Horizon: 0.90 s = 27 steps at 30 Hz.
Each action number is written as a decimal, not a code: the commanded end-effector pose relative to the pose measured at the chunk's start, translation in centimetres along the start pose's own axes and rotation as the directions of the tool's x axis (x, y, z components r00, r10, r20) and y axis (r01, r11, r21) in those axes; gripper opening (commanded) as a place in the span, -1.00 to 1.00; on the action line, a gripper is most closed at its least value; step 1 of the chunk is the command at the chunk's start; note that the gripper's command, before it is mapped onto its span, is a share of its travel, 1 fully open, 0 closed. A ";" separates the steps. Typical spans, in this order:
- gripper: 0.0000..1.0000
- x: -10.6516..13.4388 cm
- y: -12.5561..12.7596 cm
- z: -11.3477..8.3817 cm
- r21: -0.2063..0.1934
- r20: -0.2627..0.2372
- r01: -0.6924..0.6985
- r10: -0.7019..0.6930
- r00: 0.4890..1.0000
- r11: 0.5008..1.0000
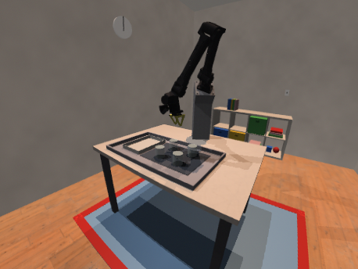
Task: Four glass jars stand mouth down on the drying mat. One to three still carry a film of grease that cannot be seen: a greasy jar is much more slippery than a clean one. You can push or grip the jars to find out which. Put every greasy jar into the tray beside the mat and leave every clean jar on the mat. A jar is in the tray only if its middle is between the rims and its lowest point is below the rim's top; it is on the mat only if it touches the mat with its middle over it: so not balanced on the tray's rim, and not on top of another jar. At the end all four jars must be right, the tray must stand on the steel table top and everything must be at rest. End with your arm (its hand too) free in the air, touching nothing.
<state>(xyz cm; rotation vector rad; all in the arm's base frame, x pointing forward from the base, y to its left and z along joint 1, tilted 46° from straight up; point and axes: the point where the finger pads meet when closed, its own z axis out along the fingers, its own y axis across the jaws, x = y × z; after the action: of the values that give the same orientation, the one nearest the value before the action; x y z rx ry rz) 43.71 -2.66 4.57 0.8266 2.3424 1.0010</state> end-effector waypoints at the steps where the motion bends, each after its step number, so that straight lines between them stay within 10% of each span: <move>1: 1.00 -0.6 1.2 -0.4 -0.008 0.013 0.057 -0.056 0.998 0.998; 11: 1.00 -0.8 0.3 -0.3 0.084 0.023 0.240 -0.243 0.970 0.967; 27: 1.00 -1.1 0.3 -0.3 0.121 0.024 0.336 -0.341 0.940 0.934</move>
<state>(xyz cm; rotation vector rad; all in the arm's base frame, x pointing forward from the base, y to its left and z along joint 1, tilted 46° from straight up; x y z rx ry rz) 43.73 -3.38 3.84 0.5179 2.4293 0.7242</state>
